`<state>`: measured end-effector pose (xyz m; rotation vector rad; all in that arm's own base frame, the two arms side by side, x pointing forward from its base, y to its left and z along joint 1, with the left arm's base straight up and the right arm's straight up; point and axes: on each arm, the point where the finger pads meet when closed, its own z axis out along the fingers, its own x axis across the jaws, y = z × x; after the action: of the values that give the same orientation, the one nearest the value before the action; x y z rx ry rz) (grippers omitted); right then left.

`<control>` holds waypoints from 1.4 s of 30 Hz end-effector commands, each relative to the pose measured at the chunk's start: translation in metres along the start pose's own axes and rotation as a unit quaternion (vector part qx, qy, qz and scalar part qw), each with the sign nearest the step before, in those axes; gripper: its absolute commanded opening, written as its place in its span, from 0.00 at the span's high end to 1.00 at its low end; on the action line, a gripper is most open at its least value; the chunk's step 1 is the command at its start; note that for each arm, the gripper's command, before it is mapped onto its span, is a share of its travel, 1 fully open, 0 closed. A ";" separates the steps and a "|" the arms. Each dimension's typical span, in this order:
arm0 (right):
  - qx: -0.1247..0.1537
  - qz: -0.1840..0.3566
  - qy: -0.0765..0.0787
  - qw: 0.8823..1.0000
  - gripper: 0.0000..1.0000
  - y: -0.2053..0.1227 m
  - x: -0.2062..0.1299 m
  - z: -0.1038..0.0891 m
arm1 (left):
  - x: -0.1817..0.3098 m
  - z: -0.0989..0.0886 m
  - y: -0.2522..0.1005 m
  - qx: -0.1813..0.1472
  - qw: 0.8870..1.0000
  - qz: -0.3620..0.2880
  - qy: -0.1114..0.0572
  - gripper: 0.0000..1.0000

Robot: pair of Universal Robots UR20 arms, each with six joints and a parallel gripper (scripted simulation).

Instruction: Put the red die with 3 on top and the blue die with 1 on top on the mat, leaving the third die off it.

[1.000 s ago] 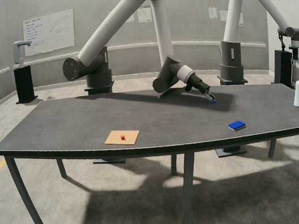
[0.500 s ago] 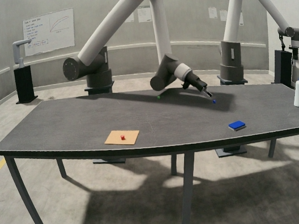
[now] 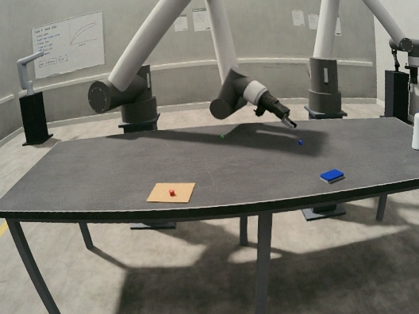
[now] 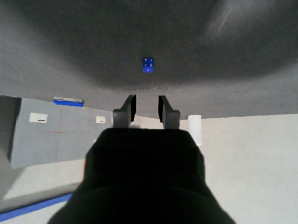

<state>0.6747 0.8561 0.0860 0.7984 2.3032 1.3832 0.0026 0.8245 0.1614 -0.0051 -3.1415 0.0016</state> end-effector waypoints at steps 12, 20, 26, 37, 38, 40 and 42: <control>0.032 0.000 0.000 0.999 0.36 0.020 0.000 -0.005 | 0.000 -0.001 0.000 0.000 1.000 0.000 0.000 0.00; 0.124 0.000 0.000 0.992 0.36 0.030 0.000 0.000 | 0.000 -0.001 0.000 0.000 1.000 0.000 0.000 0.00; 0.192 0.000 0.000 0.981 0.36 0.038 0.000 0.004 | 0.000 -0.001 0.000 0.000 1.000 0.000 0.000 0.00; 0.300 0.000 0.000 0.954 0.36 0.050 0.000 0.011 | 0.000 -0.001 0.000 0.000 1.000 0.000 0.000 0.00; 0.311 0.000 0.000 0.950 0.36 0.052 0.000 0.012 | 0.000 -0.001 0.000 0.000 1.000 0.000 0.000 0.00; 0.333 0.000 0.000 0.943 0.36 0.054 0.000 0.013 | 0.000 -0.001 0.000 0.000 1.000 0.000 0.000 0.00; 0.353 0.000 0.000 0.936 0.36 0.057 0.000 0.014 | 0.000 -0.001 0.000 0.000 1.000 0.000 0.000 0.00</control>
<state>0.6946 0.8813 0.1302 0.9488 2.7323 0.7152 0.0026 0.8245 0.1614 -0.0051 -3.1415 0.0016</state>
